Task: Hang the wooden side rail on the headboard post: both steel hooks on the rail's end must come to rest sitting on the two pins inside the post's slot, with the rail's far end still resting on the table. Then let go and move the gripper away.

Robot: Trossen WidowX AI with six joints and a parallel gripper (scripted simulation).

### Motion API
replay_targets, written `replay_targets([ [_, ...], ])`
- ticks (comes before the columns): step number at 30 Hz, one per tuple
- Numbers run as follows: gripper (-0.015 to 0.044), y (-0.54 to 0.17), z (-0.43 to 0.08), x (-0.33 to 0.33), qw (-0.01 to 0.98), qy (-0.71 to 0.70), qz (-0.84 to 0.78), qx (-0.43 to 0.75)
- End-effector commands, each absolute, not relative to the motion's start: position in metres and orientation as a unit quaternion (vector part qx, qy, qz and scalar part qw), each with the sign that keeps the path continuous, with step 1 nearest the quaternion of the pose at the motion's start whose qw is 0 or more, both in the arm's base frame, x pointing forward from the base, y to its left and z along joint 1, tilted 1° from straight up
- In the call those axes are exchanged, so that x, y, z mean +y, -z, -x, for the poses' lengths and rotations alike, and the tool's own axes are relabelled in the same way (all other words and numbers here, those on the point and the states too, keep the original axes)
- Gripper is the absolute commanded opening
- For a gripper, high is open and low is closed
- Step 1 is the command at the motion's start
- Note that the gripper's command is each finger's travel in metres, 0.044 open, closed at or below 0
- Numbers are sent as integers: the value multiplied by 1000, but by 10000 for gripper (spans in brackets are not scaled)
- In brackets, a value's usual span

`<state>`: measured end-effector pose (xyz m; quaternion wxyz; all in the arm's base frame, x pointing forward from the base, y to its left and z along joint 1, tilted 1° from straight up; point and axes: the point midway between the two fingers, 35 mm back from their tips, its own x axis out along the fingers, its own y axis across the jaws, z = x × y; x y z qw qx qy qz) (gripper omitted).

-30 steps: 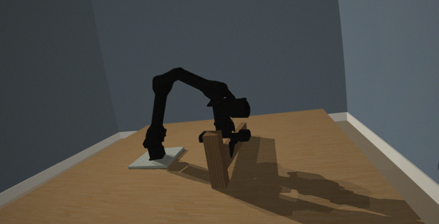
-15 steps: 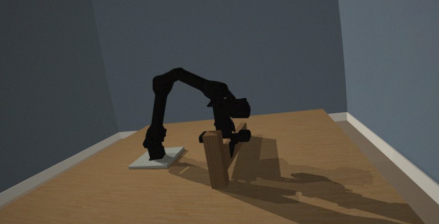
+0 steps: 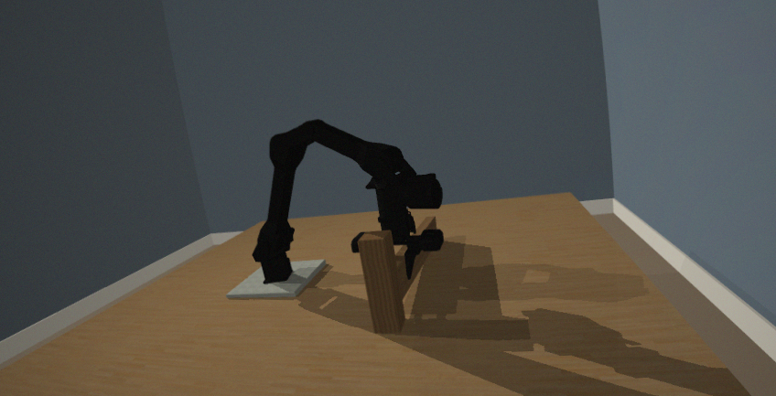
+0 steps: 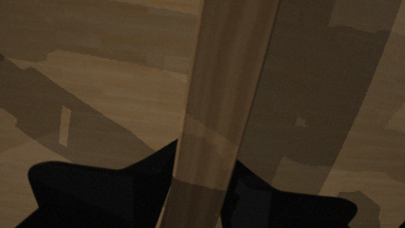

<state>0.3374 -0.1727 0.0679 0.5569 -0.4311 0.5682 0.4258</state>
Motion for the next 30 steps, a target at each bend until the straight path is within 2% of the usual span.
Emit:
replay_targets([
  [1, 0, -72, -341, -176, 559, -421, 437, 566],
  [30, 0, -69, -338, -178, 559, -421, 437, 566],
])
